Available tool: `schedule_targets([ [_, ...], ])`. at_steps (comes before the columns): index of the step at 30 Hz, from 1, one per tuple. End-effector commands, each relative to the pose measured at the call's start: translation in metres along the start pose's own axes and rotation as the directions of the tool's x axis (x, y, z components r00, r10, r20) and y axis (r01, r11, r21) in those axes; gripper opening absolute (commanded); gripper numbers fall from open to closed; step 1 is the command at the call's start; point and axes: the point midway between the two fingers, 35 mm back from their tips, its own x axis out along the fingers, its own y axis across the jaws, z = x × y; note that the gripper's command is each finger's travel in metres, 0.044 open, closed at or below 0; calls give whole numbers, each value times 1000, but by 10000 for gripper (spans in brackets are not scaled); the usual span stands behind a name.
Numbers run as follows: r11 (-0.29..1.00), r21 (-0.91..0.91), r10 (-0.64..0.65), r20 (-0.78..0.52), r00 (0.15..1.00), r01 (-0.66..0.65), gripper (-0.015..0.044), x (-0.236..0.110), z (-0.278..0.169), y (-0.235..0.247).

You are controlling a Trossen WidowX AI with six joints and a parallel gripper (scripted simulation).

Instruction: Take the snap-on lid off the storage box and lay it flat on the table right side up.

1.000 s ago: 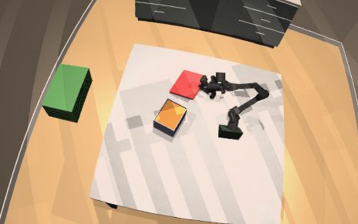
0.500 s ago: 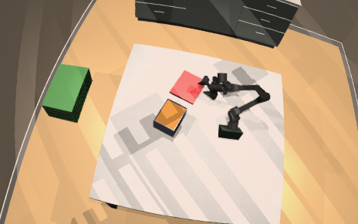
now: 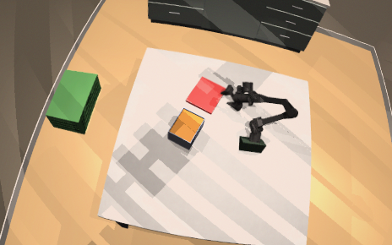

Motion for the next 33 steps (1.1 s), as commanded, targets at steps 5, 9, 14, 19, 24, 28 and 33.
schedule_targets([
  [5, 1000, -5, -2, -5, 1000, 2, 440, -12, -2, -11],
  [9, 1000, -5, -2, -5, 1000, 2, 440, -18, -2, -16],
  [14, 1000, -5, -2, -5, 1000, 2, 440, -21, 0, -14],
  [19, 1000, -4, -3, -6, 1000, 3, 440, -29, 0, -8],
  [24, 1000, -4, -3, -7, 1000, 3, 440, -37, 0, -3],
  [28, 1000, -3, -4, -8, 1000, 4, 440, -44, 0, 1],
  [33, 1000, -2, -5, -9, 1000, 5, 440, -53, 0, 6],
])
